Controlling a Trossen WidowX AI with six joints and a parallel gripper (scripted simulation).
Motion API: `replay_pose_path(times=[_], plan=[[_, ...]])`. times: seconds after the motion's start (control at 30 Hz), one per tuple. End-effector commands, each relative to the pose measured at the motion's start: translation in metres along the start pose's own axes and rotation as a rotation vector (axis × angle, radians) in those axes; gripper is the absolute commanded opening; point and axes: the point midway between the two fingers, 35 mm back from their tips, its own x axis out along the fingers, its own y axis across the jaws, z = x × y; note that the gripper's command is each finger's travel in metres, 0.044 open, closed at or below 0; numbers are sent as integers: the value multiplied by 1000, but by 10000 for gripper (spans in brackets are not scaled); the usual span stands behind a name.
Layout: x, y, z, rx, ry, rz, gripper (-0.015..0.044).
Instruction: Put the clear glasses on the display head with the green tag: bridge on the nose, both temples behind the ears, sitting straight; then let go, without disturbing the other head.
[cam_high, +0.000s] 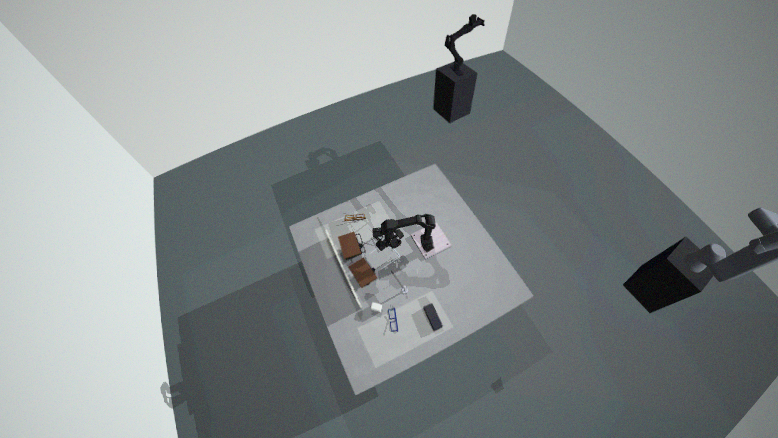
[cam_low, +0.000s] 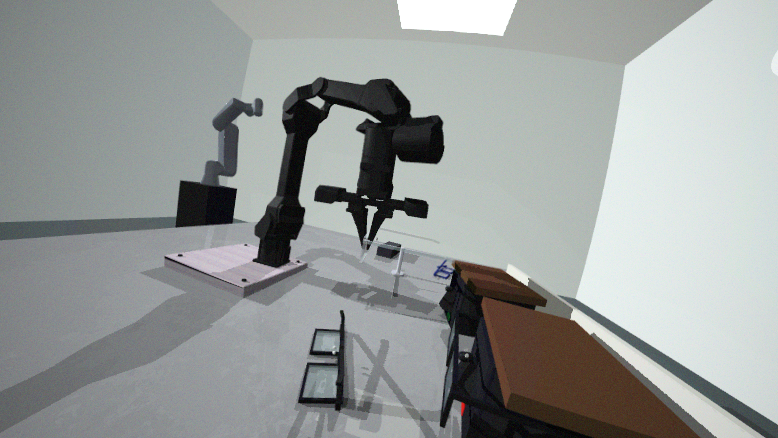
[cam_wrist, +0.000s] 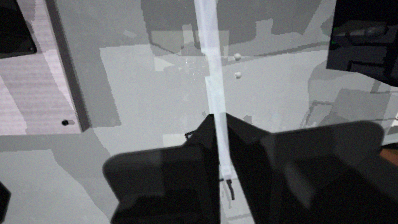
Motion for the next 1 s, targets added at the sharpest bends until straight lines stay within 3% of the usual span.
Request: replay_pose_path(times=[0.0,0.43,0.97], plan=[[2,0,9,24,45,29,0],[16,1,9,24,69,-67,0],[38,3,8,27,52,-22,0]])
